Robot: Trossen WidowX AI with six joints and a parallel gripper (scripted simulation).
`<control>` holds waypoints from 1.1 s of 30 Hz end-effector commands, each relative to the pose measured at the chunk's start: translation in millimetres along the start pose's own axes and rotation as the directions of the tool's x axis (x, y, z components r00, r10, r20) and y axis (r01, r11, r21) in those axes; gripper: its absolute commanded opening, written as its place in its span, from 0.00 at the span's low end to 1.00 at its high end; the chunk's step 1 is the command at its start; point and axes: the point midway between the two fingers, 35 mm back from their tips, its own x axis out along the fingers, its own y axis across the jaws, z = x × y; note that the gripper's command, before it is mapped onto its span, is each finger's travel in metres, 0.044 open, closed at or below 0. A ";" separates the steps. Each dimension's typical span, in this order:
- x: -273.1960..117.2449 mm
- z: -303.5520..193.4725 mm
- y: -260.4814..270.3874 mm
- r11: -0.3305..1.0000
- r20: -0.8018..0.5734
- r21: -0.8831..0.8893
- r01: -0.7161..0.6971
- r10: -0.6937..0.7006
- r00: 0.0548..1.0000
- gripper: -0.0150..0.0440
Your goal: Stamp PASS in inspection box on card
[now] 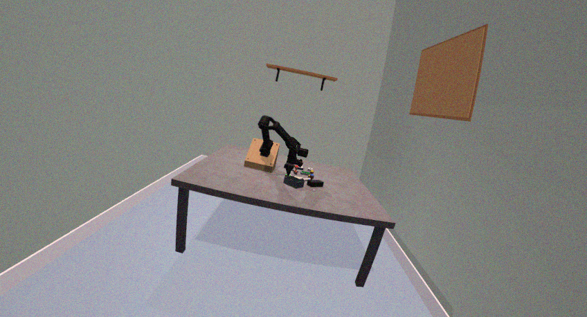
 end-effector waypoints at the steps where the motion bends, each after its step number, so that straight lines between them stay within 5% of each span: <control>1: -0.5 0.2 0.0 1.000 0.000 0.002 0.000 0.000 1.000 0.43; 7: -0.5 0.2 0.0 1.000 0.000 0.002 0.000 0.000 1.000 0.68; 11: -9.3 2.7 1.7 1.000 0.001 0.001 -0.007 0.007 1.000 0.68; 19: -114.2 2.0 3.7 1.000 -0.002 -0.007 -0.009 0.009 1.000 0.68; 33: -116.7 1.4 3.3 1.000 -0.002 -0.007 -0.007 0.007 1.000 0.68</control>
